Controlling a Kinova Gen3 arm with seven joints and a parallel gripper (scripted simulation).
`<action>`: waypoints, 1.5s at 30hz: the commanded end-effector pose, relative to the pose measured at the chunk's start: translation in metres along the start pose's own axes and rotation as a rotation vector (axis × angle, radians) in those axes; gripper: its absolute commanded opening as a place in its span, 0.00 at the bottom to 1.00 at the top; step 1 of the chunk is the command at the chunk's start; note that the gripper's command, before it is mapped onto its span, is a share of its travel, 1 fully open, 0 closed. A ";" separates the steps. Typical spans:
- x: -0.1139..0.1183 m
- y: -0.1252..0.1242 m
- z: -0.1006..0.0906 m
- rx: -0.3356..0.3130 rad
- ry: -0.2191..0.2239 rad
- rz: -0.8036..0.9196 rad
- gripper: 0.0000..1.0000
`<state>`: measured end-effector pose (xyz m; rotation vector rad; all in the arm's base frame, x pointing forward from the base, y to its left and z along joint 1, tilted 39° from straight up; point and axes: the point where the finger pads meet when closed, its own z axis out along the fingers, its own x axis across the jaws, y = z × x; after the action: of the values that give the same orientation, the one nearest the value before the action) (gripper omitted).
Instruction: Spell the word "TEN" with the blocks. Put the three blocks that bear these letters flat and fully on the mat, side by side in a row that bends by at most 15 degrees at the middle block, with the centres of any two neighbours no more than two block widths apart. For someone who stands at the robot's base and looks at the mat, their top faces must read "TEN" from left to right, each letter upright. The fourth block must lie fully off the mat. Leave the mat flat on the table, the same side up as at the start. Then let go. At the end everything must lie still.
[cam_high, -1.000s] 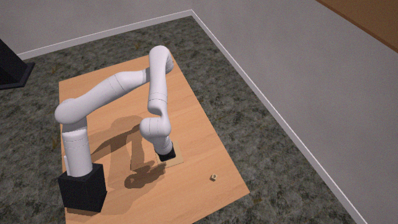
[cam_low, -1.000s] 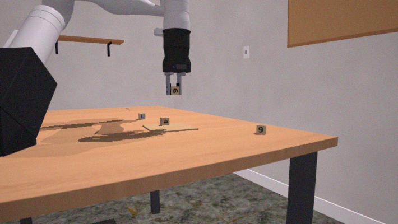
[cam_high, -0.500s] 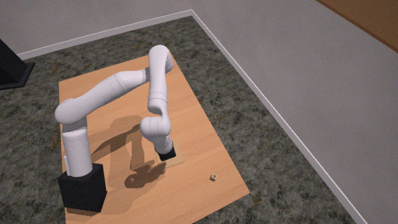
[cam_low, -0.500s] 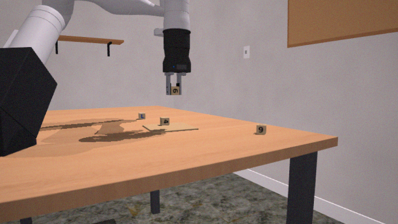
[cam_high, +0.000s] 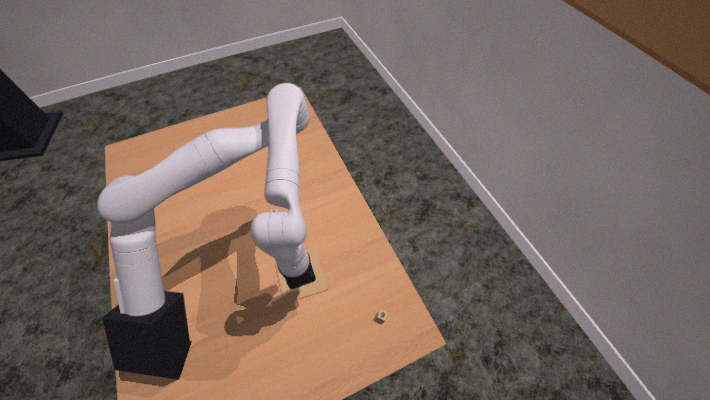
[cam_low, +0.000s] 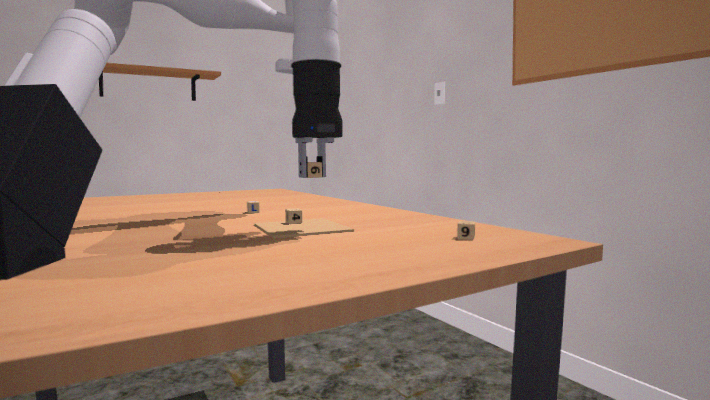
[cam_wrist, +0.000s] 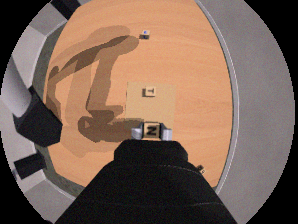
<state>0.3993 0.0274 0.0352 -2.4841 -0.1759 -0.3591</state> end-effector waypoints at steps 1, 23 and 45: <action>-0.003 -0.001 0.011 0.003 -0.010 0.001 0.49; -0.005 -0.001 0.081 0.003 -0.010 0.001 0.49; -0.005 -0.001 0.083 0.003 -0.010 0.002 0.49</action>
<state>0.4119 0.0781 -0.0300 -2.4833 -0.1793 -0.3440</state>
